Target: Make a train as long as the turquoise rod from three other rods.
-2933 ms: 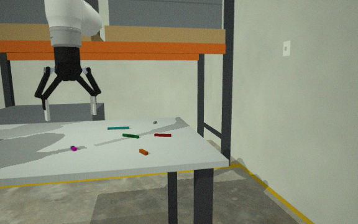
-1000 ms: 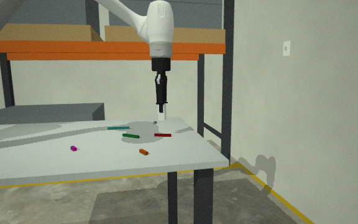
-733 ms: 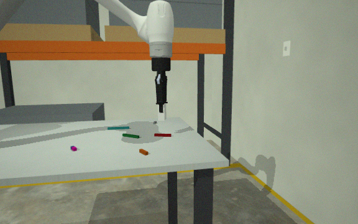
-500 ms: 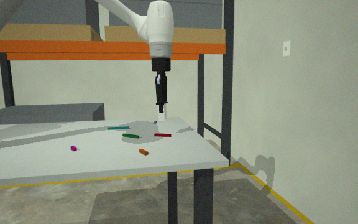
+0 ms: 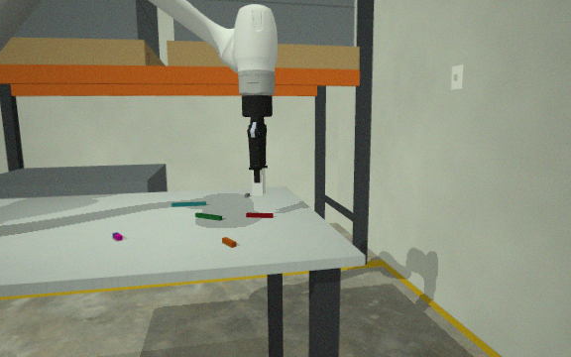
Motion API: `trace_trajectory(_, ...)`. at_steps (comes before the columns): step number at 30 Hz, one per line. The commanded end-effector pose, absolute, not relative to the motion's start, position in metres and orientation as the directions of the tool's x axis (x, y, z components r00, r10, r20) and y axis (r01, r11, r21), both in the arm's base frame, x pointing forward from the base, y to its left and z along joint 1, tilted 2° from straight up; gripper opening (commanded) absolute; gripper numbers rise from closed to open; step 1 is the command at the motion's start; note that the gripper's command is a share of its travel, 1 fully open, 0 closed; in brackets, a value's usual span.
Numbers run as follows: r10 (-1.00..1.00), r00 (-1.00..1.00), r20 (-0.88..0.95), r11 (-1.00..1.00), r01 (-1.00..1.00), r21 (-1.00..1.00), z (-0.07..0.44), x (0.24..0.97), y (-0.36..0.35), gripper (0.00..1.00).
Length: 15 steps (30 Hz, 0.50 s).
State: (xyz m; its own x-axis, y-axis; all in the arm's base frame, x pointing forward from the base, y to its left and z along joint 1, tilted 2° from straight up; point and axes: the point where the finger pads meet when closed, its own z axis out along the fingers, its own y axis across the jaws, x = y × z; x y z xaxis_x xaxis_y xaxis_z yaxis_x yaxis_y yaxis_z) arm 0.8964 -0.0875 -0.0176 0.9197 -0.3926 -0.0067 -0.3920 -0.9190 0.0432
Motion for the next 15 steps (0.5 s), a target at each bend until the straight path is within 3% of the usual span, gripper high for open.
trace_trajectory(1, -0.393, 0.920, -0.007, -0.919, -0.392, 0.043, -0.020, 0.896, -0.088, 0.23)
trace_trajectory(15, -0.393, 0.920, -0.007, -0.919, -0.392, 0.043, -0.039, 0.896, -0.088, 0.23)
